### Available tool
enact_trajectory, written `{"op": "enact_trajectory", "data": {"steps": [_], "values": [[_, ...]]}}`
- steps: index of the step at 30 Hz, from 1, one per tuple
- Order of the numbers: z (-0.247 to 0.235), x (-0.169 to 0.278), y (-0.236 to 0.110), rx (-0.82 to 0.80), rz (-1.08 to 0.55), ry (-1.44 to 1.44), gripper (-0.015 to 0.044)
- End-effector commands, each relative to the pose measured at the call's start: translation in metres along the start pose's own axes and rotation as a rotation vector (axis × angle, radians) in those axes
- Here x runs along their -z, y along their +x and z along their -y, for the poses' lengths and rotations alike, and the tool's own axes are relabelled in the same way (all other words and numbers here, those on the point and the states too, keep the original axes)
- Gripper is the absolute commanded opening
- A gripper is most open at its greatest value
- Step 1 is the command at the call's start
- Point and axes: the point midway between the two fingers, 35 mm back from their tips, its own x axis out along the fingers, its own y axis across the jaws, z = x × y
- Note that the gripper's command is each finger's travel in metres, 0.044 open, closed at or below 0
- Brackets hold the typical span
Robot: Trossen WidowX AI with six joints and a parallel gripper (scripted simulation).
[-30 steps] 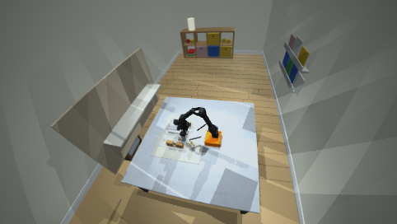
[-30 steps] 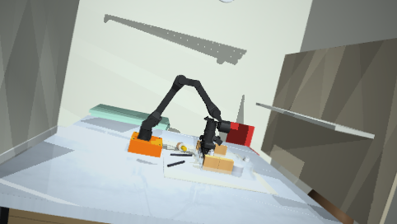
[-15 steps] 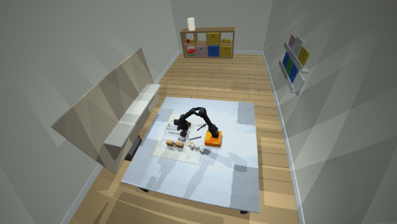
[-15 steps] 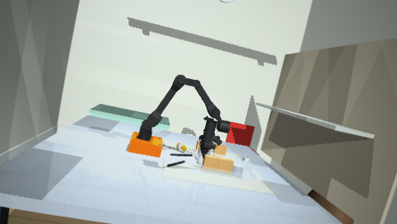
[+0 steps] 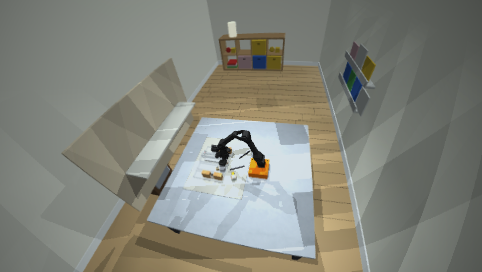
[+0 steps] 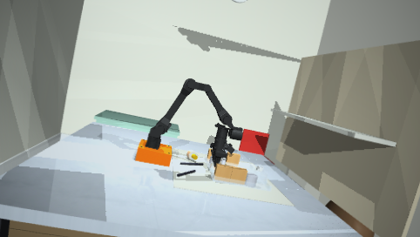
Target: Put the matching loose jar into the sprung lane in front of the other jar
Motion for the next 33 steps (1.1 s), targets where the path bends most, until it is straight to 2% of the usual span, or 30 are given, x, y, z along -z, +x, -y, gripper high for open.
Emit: {"op": "enact_trajectory", "data": {"steps": [1,12,13,21,33], "values": [[0.000,0.000,0.000,0.000,0.003,0.000,0.0000],[0.000,0.000,0.000,0.000,0.003,0.000,0.0289],[0.000,0.000,0.000,0.000,0.003,0.000,0.0300],[0.000,0.000,-0.020,0.000,0.003,0.000,0.0300],[0.000,0.012,-0.021,0.000,0.002,0.000,0.0300]]}}
